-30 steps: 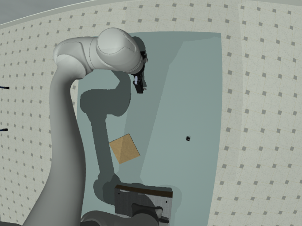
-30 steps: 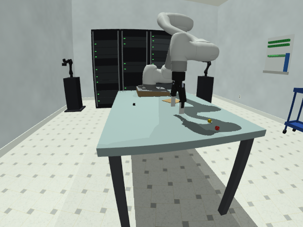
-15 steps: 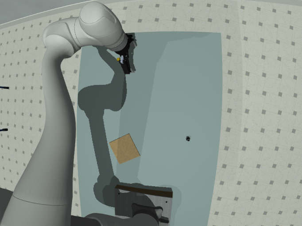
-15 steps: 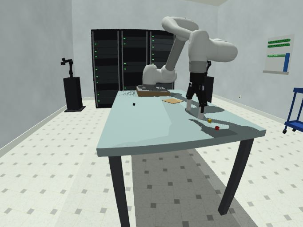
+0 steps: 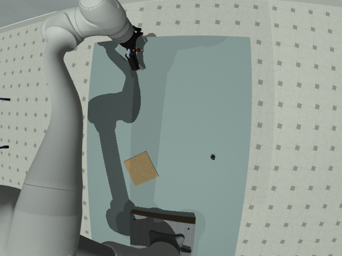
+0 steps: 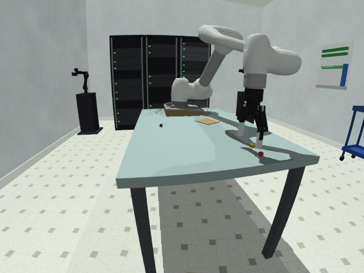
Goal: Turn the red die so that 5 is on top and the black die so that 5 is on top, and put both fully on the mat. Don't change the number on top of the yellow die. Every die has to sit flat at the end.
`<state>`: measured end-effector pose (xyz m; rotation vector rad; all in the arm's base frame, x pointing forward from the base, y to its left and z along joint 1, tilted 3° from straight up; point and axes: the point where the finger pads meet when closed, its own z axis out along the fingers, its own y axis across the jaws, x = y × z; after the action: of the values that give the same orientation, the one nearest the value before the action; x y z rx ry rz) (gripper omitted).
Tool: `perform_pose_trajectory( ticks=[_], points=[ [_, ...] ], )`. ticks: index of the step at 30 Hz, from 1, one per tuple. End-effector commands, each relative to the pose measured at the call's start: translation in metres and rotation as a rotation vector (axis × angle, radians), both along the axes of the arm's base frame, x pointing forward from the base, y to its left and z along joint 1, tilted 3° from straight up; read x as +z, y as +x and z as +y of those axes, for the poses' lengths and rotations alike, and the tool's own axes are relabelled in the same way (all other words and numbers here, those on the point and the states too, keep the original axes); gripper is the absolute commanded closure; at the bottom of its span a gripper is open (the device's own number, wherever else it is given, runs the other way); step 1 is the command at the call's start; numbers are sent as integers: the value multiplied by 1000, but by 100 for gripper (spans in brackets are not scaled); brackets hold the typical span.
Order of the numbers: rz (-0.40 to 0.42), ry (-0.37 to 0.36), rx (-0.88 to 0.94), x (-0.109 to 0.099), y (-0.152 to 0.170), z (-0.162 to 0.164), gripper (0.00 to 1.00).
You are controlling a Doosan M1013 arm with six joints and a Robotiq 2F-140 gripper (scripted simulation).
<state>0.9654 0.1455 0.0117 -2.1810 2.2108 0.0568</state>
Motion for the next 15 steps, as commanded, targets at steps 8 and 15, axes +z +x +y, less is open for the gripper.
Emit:
perform_pose_trajectory(
  ticks=[8, 15],
  points=[
    [1, 0, 0, 1, 25, 18, 0],
    [1, 0, 0, 1, 32, 23, 0]
  ],
)
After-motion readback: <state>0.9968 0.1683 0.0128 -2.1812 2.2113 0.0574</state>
